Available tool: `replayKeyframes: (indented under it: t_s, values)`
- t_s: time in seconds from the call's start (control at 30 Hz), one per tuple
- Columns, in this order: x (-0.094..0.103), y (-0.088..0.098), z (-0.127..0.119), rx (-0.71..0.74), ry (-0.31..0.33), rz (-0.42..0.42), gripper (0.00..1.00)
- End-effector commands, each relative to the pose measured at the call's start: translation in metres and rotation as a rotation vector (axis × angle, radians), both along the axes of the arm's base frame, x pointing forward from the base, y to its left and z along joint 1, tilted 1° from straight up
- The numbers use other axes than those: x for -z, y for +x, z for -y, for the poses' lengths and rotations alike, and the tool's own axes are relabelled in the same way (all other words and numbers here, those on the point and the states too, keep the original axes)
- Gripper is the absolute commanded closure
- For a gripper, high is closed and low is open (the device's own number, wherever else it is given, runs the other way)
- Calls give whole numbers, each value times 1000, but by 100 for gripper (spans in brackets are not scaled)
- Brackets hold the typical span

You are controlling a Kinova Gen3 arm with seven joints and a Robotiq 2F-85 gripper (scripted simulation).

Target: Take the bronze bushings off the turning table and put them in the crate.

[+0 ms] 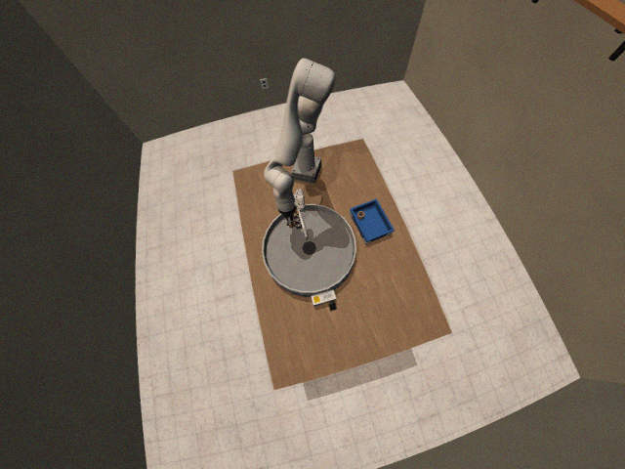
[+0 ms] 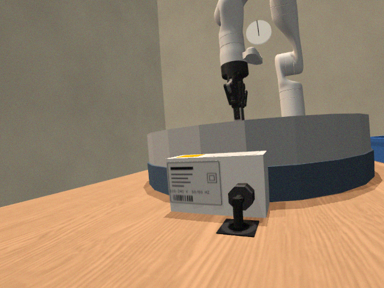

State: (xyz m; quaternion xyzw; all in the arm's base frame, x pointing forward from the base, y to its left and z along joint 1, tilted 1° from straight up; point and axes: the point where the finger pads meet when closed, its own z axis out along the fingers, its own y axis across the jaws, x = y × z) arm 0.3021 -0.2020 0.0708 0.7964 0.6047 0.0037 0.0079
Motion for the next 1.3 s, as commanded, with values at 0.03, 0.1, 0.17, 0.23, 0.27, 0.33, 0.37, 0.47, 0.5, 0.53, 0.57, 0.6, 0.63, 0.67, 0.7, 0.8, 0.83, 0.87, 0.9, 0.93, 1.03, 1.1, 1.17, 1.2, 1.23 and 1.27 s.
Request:
replayKeyframes:
  t_s: [0.03, 0.1, 0.17, 0.23, 0.27, 0.33, 0.37, 0.47, 0.5, 0.53, 0.57, 0.6, 0.63, 0.67, 0.7, 0.8, 0.83, 0.87, 0.9, 0.93, 1.03, 1.1, 1.17, 1.2, 1.23, 1.27]
  values:
    - [1, -1, 1, 3, 0, -2, 86]
    - [1, -1, 1, 3, 0, -2, 86]
    - [1, -1, 1, 3, 0, -2, 86]
    - [4, -1, 1, 3, 0, -2, 86]
    - [7, -1, 1, 4, 0, -2, 86]
    - [12, -1, 2, 4, 0, -3, 86]
    - [15, -1, 2, 5, 0, -3, 86]
    - [15, -1, 2, 5, 0, -3, 86]
    - [15, -1, 2, 5, 0, -3, 86]
    - [15, -1, 2, 5, 0, -3, 86]
    - [15, -1, 2, 5, 0, -3, 86]
    - [15, -1, 2, 5, 0, -3, 86]
    - [15, -1, 2, 5, 0, -3, 86]
    - [15, -1, 2, 5, 0, -3, 86]
    - [15, -1, 2, 5, 0, -3, 86]
    - [18, -1, 2, 5, -1, -3, 86]
    - [21, -1, 2, 5, -1, -3, 86]
    - [24, -1, 2, 6, -1, -3, 86]
    - [27, -2, 2, 6, -1, -3, 86]
    - [30, -2, 2, 6, -1, -3, 86]
    - [30, -2, 2, 6, -1, -3, 86]
    - [30, -2, 2, 6, -1, -3, 86]
    - [30, -2, 2, 6, -1, -3, 86]
    - [30, -2, 2, 6, -1, -3, 86]
    - [30, -2, 2, 6, -1, -3, 86]
    - [30, -2, 2, 6, -1, -3, 86]
